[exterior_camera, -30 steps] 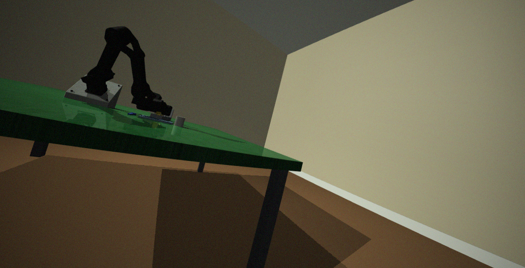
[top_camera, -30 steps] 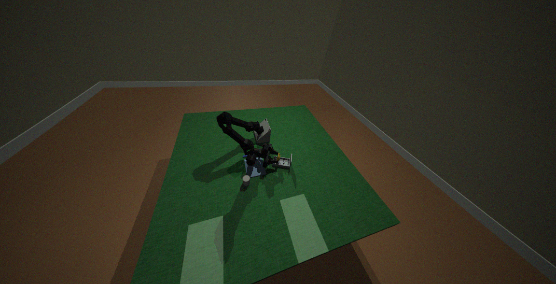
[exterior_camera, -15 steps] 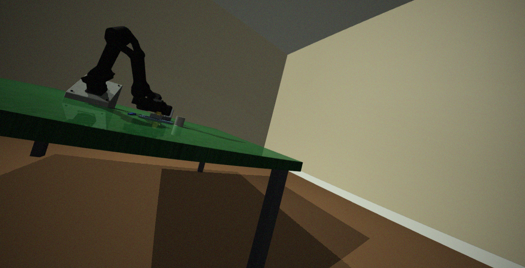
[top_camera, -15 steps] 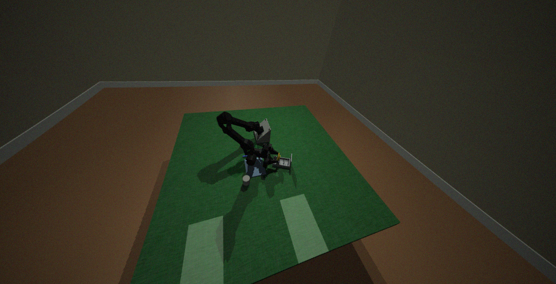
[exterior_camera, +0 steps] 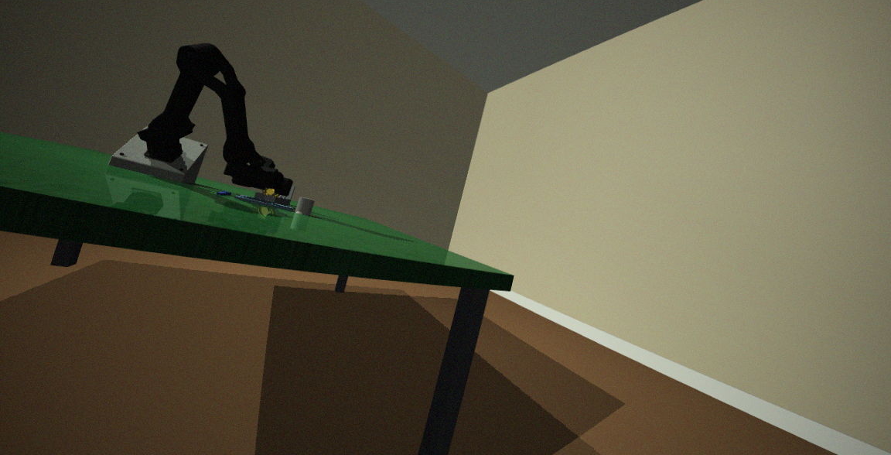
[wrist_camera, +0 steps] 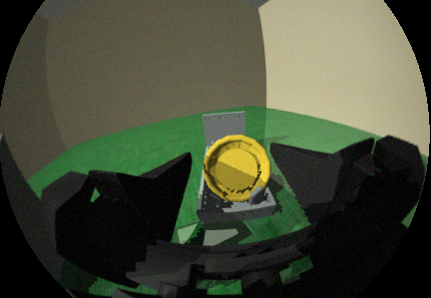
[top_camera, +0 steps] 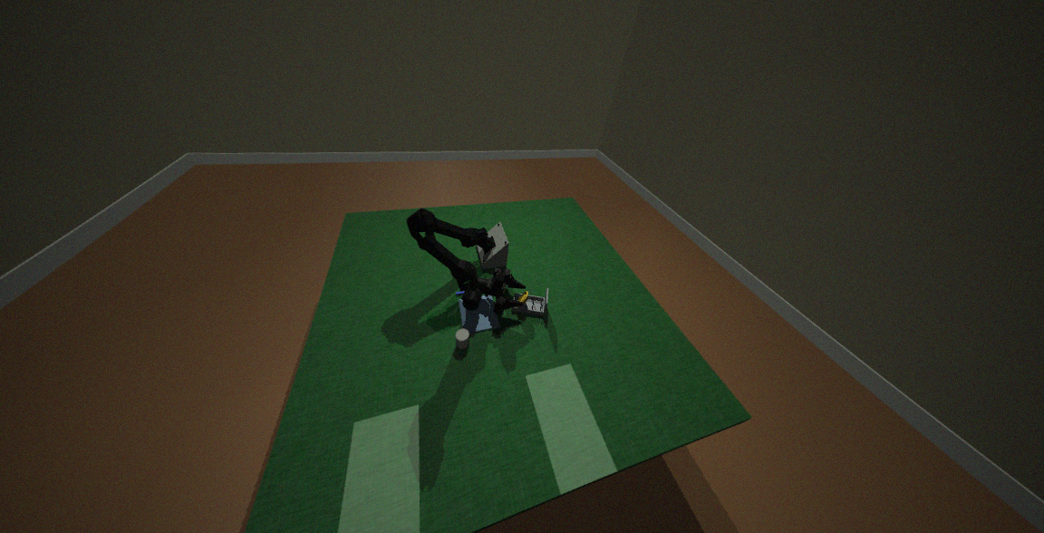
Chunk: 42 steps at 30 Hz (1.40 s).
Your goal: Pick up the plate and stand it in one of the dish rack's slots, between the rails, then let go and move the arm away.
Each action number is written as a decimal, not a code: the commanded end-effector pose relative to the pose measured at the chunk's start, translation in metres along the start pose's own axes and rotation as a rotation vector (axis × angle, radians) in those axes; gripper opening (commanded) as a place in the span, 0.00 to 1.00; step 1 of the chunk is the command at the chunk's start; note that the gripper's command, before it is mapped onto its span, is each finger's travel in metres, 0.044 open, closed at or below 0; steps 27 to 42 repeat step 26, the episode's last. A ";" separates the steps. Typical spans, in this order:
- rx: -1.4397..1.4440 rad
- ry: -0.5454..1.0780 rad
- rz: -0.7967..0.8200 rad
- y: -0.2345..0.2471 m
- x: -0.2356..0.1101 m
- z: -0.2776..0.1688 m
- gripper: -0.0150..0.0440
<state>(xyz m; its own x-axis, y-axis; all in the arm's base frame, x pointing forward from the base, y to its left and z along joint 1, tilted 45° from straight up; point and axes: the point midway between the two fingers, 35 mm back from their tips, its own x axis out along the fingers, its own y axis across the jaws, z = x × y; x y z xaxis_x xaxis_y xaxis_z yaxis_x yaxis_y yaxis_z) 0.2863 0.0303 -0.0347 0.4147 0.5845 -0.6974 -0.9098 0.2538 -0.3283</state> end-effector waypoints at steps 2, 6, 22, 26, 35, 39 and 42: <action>0.007 0.007 0.010 -0.008 -0.001 0.045 0.93; 0.027 -0.003 0.011 -0.007 -0.008 0.102 0.93; 0.240 0.174 0.079 0.003 -0.002 0.114 0.93; 0.332 0.274 0.096 0.009 -0.003 0.115 0.93; 0.332 0.274 0.096 0.009 -0.003 0.115 0.93; 0.332 0.274 0.096 0.009 -0.003 0.115 0.93; 0.332 0.274 0.096 0.009 -0.003 0.115 0.93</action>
